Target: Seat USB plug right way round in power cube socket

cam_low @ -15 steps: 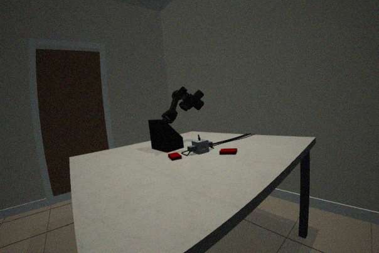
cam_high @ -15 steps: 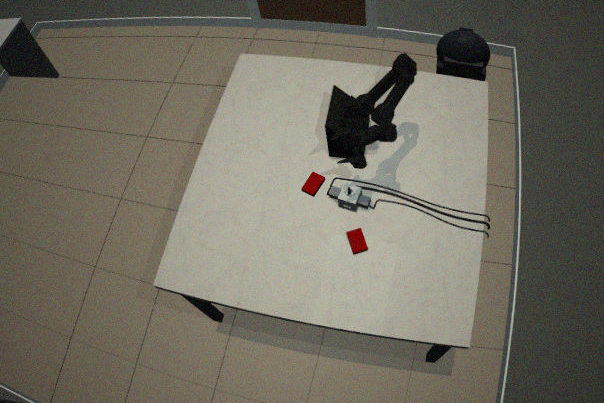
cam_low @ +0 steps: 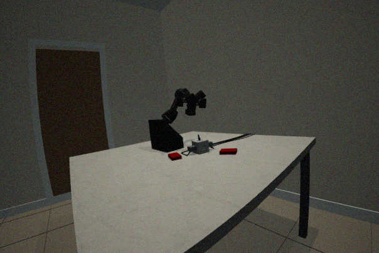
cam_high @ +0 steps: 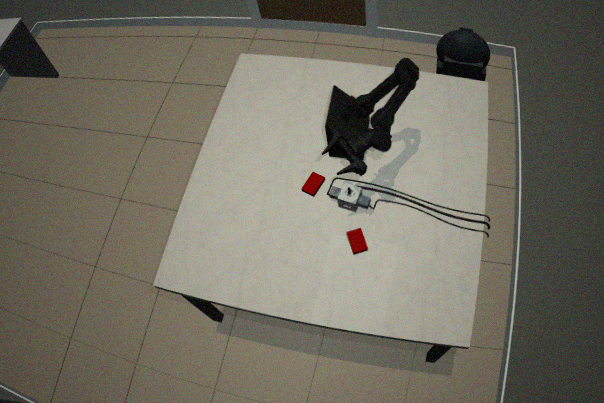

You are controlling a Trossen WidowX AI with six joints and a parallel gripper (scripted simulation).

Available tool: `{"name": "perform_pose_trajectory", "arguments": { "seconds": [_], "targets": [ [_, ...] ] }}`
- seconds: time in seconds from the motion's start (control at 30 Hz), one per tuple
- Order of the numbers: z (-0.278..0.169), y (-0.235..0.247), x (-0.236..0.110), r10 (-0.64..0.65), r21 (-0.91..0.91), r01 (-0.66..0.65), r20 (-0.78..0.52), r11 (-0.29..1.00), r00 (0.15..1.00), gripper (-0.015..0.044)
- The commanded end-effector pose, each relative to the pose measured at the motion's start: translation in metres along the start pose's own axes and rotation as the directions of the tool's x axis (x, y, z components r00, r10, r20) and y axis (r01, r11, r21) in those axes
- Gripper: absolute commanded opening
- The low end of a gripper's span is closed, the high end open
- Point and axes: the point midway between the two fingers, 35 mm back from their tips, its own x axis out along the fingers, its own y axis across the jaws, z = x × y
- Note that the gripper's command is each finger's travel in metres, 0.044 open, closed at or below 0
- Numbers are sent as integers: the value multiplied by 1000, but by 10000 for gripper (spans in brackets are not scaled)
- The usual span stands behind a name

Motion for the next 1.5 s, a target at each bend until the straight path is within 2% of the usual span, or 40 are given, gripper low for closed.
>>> {"name": "perform_pose_trajectory", "arguments": {
  "seconds": [0.0, 0.1, 0.3, 0.5, 0.73, 0.93, 1.13, 1.3, 1.47],
  "targets": [
    [35, -15, 15, -17, 592, -159, 280, 790, 960, 440],
    [51, -17, 18, -13, 748, -314, 395, 584, 918, 440],
    [73, -20, 18, -6, 805, -528, 550, 272, 835, 440],
    [93, -21, 15, -1, 727, -682, 684, -86, 729, 440],
    [111, -23, 9, -5, 519, -695, 799, -498, 601, 440],
    [123, -26, 3, -19, 283, -549, 877, -787, 480, 440],
    [132, -30, -5, -43, 58, -268, 933, -962, 357, 440],
    [137, -34, -11, -71, -83, 36, 965, -996, 254, 440],
    [140, -39, -16, -105, -157, 355, 981, -922, 160, 440]
  ]
}}
